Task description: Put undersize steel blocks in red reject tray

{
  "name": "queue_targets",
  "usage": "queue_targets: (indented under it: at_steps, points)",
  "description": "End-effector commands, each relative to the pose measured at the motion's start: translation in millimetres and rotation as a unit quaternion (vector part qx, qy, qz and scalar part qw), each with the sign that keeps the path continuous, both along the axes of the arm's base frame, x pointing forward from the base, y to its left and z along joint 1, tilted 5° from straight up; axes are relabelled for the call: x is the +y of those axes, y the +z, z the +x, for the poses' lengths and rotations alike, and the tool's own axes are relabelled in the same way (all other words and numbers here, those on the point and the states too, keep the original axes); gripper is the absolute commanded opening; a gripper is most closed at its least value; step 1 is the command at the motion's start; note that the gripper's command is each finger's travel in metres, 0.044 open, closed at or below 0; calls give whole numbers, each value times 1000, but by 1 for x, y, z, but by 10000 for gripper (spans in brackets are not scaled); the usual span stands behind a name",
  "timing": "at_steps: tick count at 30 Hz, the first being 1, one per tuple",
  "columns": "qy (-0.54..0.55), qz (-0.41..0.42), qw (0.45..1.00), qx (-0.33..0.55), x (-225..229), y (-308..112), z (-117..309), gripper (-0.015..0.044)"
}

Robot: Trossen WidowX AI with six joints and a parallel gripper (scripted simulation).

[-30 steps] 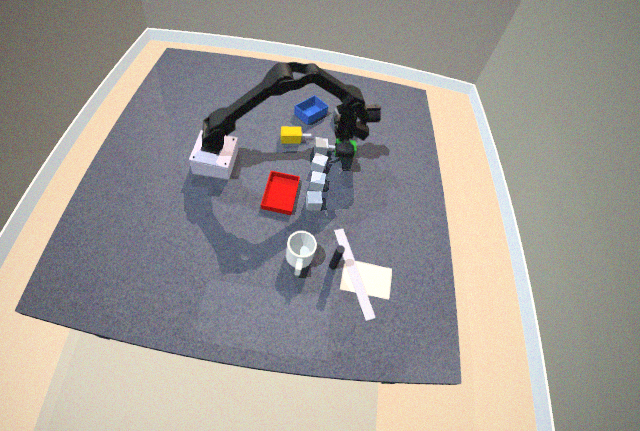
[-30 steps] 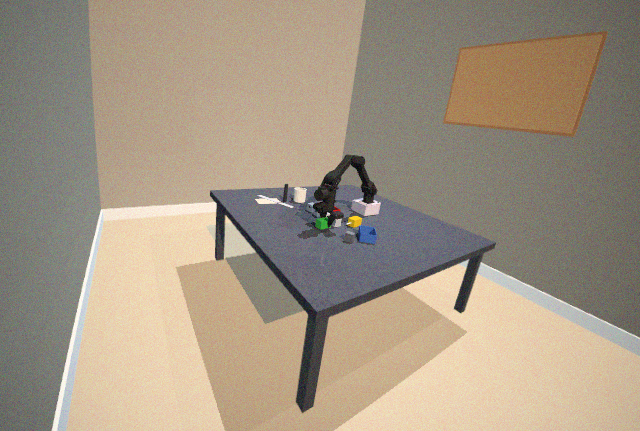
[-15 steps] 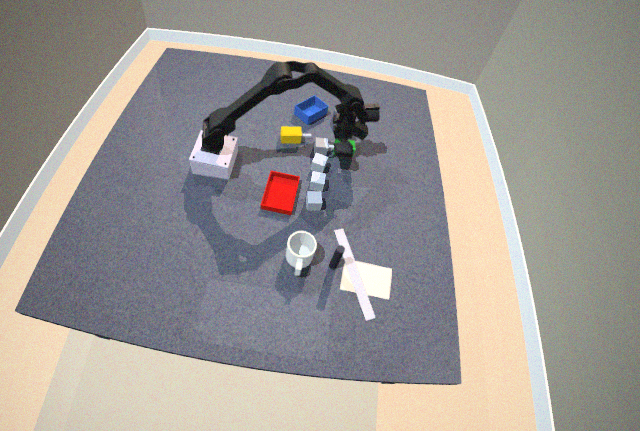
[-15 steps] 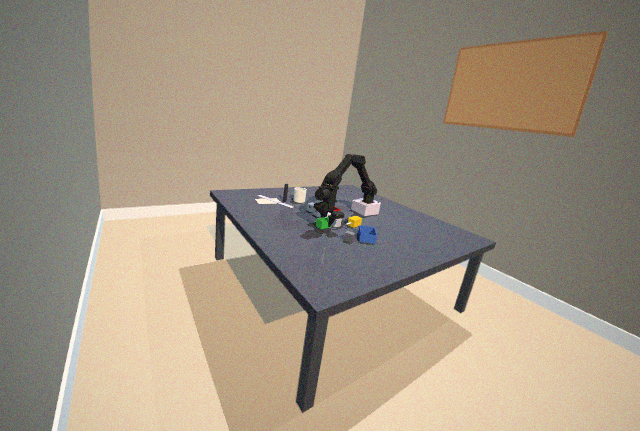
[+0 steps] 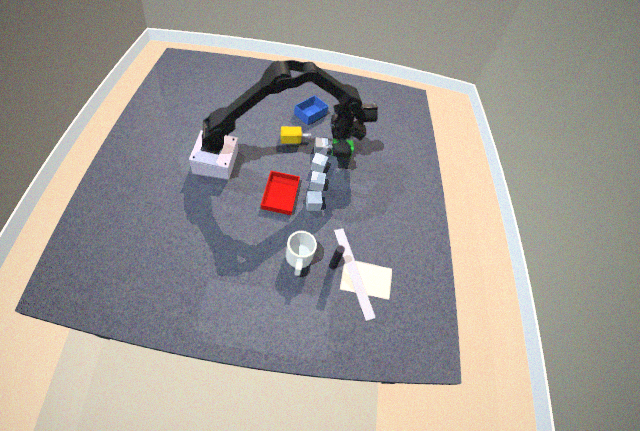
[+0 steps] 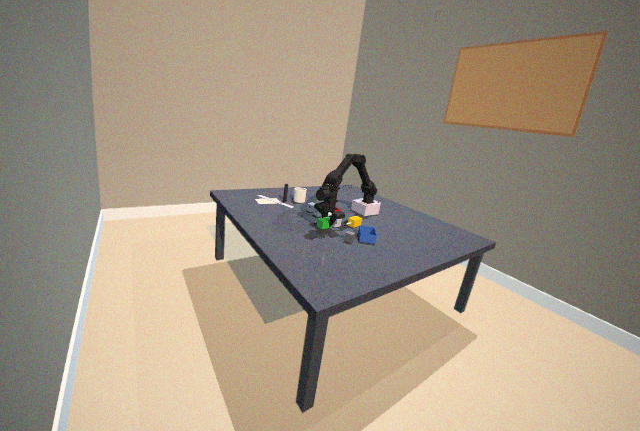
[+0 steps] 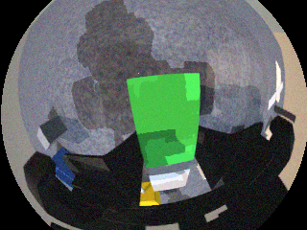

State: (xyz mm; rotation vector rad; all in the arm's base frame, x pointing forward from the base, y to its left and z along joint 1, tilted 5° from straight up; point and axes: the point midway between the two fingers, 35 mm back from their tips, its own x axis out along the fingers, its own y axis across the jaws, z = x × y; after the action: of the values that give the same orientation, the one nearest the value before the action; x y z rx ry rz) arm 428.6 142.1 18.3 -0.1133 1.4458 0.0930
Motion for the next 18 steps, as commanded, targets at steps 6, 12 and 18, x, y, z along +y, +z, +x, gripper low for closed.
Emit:
queue_targets:
  at_steps: [6,12,18]
  points:
    - [-2,0,1000,-5,-1,4,-2,0]
    - [-2,0,1000,-5,-1,4,-5,0]
    - [-2,0,1000,-5,-1,4,-7,0]
